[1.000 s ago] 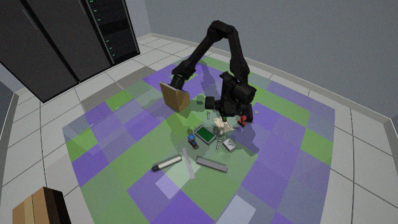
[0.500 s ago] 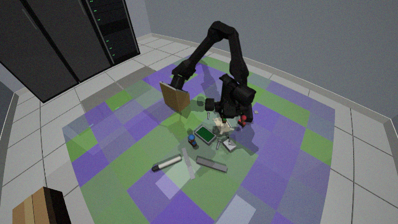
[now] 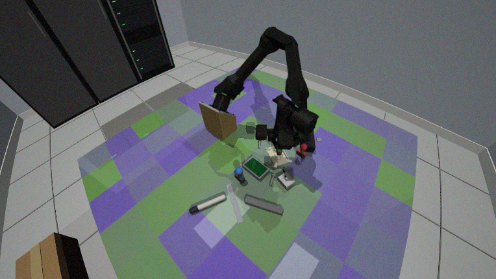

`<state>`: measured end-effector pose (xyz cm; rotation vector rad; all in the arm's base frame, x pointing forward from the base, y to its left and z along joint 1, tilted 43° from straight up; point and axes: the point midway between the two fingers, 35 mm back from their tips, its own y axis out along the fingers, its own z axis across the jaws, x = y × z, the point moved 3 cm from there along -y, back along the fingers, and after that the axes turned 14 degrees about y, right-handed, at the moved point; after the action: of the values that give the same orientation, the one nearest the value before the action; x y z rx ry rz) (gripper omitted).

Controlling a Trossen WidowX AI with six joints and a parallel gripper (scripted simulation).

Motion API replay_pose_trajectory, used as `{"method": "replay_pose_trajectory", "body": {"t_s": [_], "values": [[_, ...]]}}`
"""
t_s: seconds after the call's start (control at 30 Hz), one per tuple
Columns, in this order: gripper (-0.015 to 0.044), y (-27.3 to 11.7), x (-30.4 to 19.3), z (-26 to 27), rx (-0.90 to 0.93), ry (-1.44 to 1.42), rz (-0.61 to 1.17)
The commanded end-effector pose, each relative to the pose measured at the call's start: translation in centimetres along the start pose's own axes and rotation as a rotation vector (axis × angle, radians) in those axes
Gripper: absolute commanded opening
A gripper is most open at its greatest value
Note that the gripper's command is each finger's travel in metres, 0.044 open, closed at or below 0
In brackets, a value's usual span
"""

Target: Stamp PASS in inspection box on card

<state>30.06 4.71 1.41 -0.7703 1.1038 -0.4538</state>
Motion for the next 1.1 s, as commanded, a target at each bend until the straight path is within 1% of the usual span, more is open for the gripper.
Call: {"method": "replay_pose_trajectory", "body": {"t_s": [0.0, 1.07], "values": [[0.0000, 0.4, 0.0, -0.1, 0.000, 0.007, 0.005], [0.0000, 2.5, -0.2, -0.2, 0.001, 0.008, 0.006]]}}
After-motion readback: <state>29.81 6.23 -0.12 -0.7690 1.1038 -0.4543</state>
